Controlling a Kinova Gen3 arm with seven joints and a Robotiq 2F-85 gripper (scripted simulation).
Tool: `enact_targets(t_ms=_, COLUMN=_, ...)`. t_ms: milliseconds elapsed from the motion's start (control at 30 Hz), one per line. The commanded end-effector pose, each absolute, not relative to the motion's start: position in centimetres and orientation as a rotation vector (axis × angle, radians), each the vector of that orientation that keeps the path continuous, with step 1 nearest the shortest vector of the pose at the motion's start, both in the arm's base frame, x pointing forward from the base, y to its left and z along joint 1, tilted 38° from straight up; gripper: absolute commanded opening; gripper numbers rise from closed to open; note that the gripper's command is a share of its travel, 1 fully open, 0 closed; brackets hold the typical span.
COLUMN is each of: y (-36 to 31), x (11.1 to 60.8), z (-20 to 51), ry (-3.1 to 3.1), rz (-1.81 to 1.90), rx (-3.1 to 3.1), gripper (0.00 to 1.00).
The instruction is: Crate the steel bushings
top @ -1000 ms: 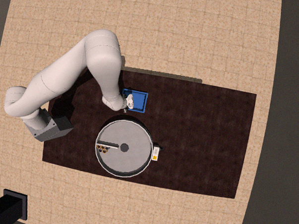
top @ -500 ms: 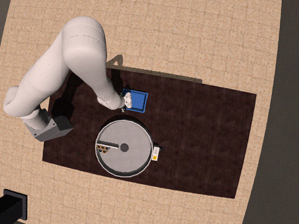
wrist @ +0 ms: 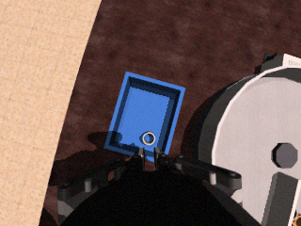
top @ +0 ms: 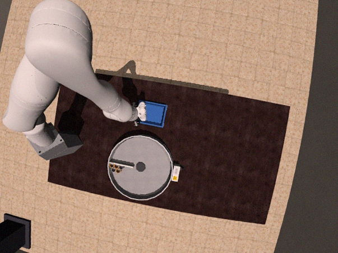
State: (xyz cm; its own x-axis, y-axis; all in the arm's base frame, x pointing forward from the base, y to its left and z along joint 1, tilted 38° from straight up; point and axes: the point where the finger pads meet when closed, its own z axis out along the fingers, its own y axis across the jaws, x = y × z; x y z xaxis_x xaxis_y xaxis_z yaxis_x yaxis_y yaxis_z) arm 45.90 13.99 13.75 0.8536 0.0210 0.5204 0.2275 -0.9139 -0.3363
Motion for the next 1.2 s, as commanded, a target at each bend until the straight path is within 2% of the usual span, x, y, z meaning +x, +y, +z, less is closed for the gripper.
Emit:
enact_targets(t_ms=0, y=12.78, x=46.14, z=14.78, ry=-0.155, rz=-0.739, rx=-2.646, gripper=0.16)
enact_targets(t_ms=1167, y=12.74, x=45.74, z=14.71, ry=-0.152, rz=-0.728, rx=-2.647, gripper=0.16)
